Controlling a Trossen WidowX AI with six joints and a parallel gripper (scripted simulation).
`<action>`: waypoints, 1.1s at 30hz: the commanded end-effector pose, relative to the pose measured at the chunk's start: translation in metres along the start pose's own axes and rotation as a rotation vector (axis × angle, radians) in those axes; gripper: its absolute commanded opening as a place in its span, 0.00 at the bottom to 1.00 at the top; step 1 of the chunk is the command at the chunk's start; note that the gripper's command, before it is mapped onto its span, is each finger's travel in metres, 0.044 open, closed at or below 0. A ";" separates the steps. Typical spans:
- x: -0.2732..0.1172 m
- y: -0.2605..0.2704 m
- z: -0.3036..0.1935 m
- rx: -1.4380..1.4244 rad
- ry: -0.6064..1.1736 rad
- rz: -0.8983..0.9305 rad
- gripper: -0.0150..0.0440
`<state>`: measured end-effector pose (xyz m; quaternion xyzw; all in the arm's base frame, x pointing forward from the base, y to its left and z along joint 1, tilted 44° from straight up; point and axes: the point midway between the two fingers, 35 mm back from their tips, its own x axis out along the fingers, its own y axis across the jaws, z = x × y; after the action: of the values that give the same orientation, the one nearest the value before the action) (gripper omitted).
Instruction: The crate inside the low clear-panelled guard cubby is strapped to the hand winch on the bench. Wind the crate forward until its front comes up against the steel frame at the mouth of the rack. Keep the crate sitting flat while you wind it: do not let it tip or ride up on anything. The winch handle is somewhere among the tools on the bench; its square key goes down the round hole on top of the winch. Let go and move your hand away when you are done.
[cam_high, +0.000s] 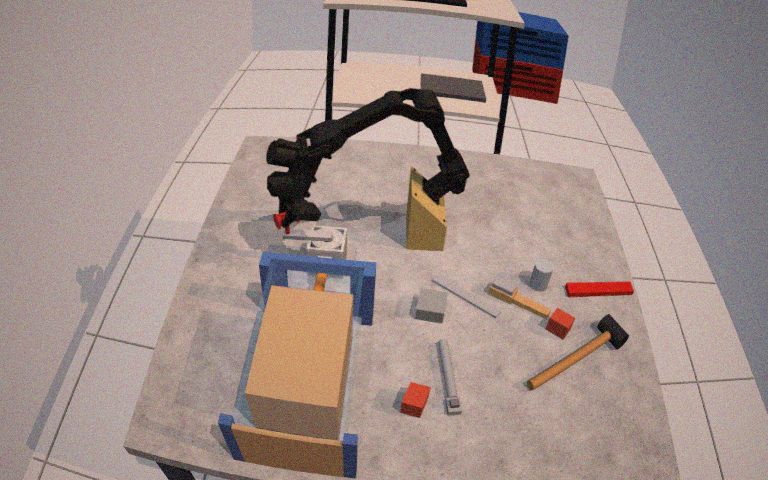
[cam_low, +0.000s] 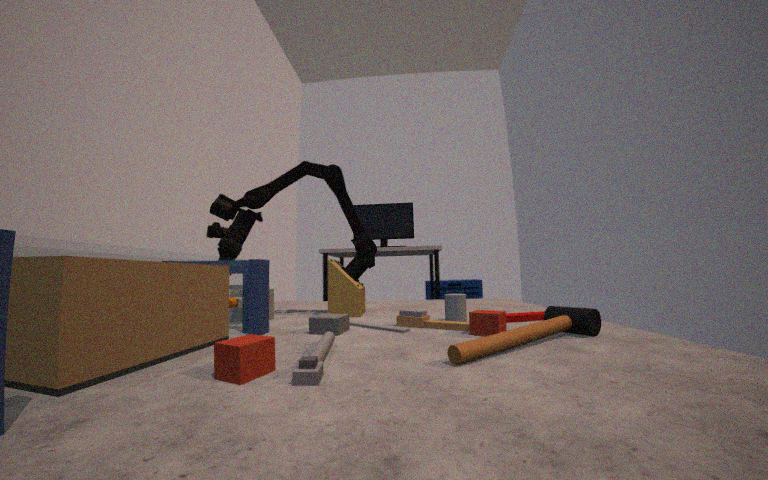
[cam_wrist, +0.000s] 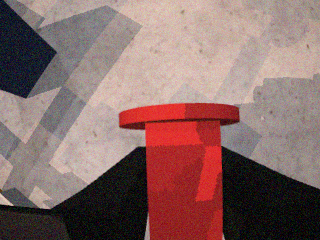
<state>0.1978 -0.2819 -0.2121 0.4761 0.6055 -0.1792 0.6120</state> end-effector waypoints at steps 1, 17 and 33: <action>0.006 0.028 0.010 -0.043 -0.009 0.033 0.25; 0.008 0.051 0.013 -0.043 -0.008 0.035 0.25; 0.007 0.076 0.012 -0.043 -0.008 0.037 0.25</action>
<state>0.2496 -0.2652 -0.1996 0.4667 0.6030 -0.1754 0.6228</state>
